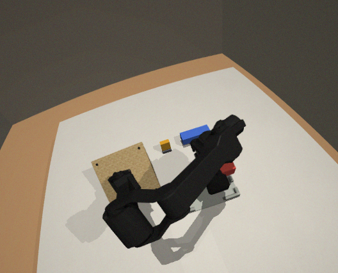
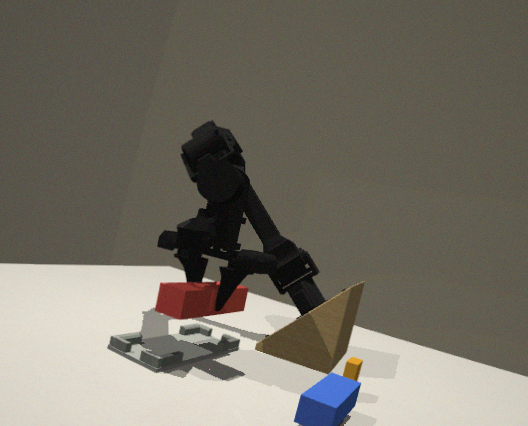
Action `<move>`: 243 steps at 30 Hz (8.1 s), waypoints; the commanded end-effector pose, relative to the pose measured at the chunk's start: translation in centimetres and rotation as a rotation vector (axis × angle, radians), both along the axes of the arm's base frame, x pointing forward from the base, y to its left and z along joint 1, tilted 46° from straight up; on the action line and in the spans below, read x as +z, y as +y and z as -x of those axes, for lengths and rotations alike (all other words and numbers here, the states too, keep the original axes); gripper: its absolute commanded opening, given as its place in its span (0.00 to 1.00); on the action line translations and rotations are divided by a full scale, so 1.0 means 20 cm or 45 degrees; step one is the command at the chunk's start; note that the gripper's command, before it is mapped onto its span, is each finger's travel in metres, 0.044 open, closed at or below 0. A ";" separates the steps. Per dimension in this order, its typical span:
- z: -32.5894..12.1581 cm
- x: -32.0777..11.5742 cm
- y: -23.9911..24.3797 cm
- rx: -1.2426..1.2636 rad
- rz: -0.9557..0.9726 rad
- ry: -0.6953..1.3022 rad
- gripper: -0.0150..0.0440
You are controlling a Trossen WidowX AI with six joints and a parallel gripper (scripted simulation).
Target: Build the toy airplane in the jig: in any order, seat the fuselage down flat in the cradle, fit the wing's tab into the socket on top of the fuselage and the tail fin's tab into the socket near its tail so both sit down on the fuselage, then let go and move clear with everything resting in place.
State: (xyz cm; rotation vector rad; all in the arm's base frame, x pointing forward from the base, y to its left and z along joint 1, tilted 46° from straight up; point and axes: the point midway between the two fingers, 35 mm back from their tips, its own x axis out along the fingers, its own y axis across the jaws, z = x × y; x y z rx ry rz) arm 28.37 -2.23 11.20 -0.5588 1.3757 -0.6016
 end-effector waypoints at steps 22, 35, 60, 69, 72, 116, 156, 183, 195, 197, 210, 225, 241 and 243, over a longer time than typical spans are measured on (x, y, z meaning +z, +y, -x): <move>0.04 0.08 -0.21 -0.039 0.046 -0.037 0.59; 0.04 0.08 -0.21 -0.039 0.046 -0.037 0.59; 0.02 -0.05 -0.35 -0.039 0.048 -0.038 0.59; 0.02 -0.04 -0.35 -0.045 0.041 -0.043 0.44; 0.02 -0.04 -0.35 -0.045 0.041 -0.043 0.31; 0.03 0.30 0.04 0.031 0.051 0.034 1.00; -0.24 -0.86 0.77 0.031 0.036 0.025 1.00; -0.26 -1.00 0.63 0.031 0.038 0.024 1.00; -0.26 -1.02 0.61 0.031 0.039 0.024 0.69; -0.26 -1.02 0.61 0.031 0.039 0.024 0.60; -0.26 -0.99 0.66 0.052 0.007 0.014 0.25; -0.26 -0.85 0.82 0.057 -0.006 0.016 0.25; -0.23 -0.67 0.98 0.040 0.016 0.025 0.25; -0.22 -0.65 1.00 0.038 0.020 0.025 0.25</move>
